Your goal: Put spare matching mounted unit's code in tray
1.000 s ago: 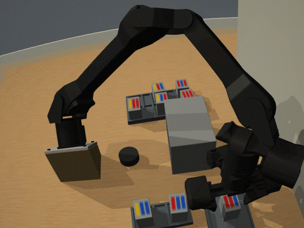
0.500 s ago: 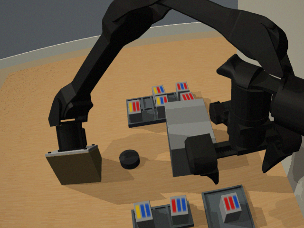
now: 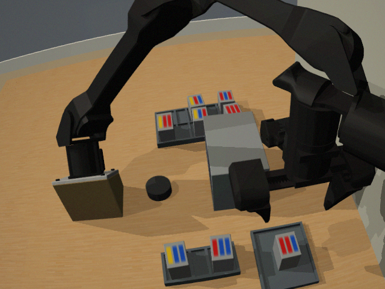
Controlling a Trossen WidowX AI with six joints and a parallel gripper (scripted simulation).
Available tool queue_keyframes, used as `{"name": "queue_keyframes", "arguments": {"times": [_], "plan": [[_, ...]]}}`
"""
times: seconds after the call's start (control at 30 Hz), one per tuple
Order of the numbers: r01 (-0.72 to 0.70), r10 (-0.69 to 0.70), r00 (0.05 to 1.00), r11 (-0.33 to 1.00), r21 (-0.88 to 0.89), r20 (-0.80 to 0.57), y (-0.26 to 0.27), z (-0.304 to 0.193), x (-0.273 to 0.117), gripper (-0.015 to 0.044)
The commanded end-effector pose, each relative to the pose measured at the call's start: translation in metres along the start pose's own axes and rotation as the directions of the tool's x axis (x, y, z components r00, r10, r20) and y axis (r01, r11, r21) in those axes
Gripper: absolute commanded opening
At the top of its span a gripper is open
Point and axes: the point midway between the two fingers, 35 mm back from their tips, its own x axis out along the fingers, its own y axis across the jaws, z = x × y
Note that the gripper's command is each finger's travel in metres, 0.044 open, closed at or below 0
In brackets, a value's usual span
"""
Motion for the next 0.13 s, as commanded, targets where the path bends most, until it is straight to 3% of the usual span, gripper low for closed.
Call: {"name": "queue_keyframes", "arguments": {"times": [0.0, 0.1], "plan": [[0.001, -0.001, 1.0, 1.0, -0.001, -0.001, -0.0003, 0.0001, -0.0003, 0.044], [0.001, -0.001, 1.0, 1.0, -0.001, -0.001, -0.0003, 0.0001, -0.0003, 0.044]]}}
